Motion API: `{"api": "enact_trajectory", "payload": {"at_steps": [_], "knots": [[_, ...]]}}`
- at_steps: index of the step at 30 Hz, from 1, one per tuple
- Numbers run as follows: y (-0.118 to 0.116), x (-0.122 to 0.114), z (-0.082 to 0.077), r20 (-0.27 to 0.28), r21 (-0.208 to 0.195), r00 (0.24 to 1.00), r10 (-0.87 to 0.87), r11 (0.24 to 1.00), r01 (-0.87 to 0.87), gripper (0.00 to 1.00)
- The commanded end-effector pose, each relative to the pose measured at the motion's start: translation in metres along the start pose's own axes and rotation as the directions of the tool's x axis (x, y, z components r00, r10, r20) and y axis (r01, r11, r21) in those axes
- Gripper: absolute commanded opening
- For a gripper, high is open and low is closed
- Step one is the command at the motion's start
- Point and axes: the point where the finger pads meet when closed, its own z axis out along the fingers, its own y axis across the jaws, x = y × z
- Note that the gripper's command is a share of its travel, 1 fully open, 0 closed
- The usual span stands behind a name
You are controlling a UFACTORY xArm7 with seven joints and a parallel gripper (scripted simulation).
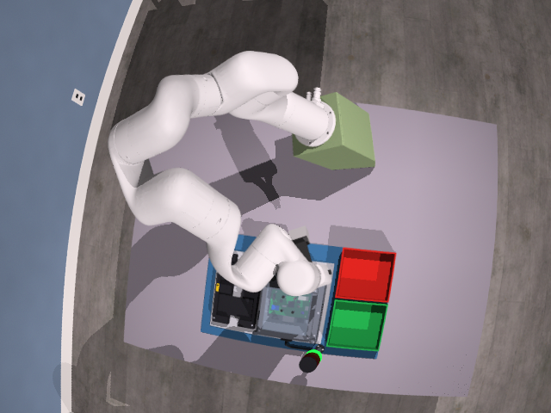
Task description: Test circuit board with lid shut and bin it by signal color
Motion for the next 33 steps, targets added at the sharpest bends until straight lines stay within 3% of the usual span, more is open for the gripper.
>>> {"api": "enact_trajectory", "payload": {"at_steps": [1, 12, 27, 29, 33], "knots": [[0.0002, -0.0015, -0.0012, -0.003, -0.012, 0.986, -0.167, 0.986, 0.166, 0.0], [0.0002, -0.0015, -0.0012, -0.001, -0.012, 0.919, -0.393, 0.919, 0.393, 0.0], [0.0002, -0.0015, -0.0012, 0.005, -0.012, 0.674, -0.739, 0.674, 0.739, 0.0], [0.0002, -0.0015, -0.0012, 0.005, -0.012, 0.674, -0.739, 0.674, 0.739, 0.0], [0.0002, -0.0015, -0.0012, 0.006, -0.011, 0.578, -0.816, 0.577, 0.816, 0.0]]}}
